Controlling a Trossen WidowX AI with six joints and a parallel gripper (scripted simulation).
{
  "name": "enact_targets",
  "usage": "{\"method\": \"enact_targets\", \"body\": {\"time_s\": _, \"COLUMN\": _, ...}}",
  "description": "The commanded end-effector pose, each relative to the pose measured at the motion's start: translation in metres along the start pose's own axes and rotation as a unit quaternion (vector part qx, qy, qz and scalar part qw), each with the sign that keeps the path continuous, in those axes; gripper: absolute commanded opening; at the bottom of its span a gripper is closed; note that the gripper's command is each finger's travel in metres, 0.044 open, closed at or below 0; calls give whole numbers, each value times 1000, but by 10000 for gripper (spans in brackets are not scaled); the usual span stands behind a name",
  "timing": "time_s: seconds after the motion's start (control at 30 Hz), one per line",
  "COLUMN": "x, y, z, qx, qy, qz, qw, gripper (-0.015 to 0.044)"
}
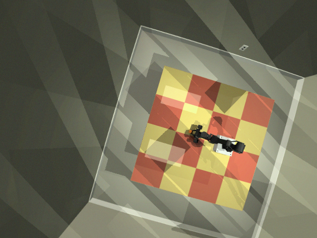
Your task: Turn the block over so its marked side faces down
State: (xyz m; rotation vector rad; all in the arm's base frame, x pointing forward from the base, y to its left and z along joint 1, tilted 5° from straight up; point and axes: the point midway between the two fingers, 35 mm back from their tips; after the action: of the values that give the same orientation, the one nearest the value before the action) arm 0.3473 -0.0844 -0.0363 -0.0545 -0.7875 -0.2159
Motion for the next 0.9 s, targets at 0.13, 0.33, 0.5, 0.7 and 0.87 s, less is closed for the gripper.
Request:
{"method": "enact_targets", "body": {"time_s": 0.13, "x": -14, "y": 0, "z": 1, "qx": 8, "qy": -40, "qz": 2, "qw": 999, "gripper": 0}}
{"method": "enact_targets", "body": {"time_s": 0.33, "x": -16, "y": 0, "z": 7, "qx": 13, "qy": -80, "qz": 3, "qw": 997, "gripper": 0}}
{"method": "enact_targets", "body": {"time_s": 0.5, "x": -17, "y": 0, "z": 14, "qx": 16, "qy": -109, "qz": 5, "qw": 994, "gripper": 0}}
{"method": "enact_targets", "body": {"time_s": 0.7, "x": -15, "y": 1, "z": 17, "qx": 17, "qy": -120, "qz": 5, "qw": 993, "gripper": 0}}
{"method": "enact_targets", "body": {"time_s": 0.87, "x": -15, "y": 1, "z": 17, "qx": 17, "qy": -120, "qz": 5, "qw": 993, "gripper": 0}}
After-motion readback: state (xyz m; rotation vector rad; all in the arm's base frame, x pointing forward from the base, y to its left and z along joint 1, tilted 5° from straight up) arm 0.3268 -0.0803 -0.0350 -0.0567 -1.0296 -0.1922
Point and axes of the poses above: the point midway between the two fingers, 35 mm back from their tips, its own z axis back along the fingers, its own y axis across the jaws, x = y × z, and after that the axes turned 7 degrees about -z, right-handed
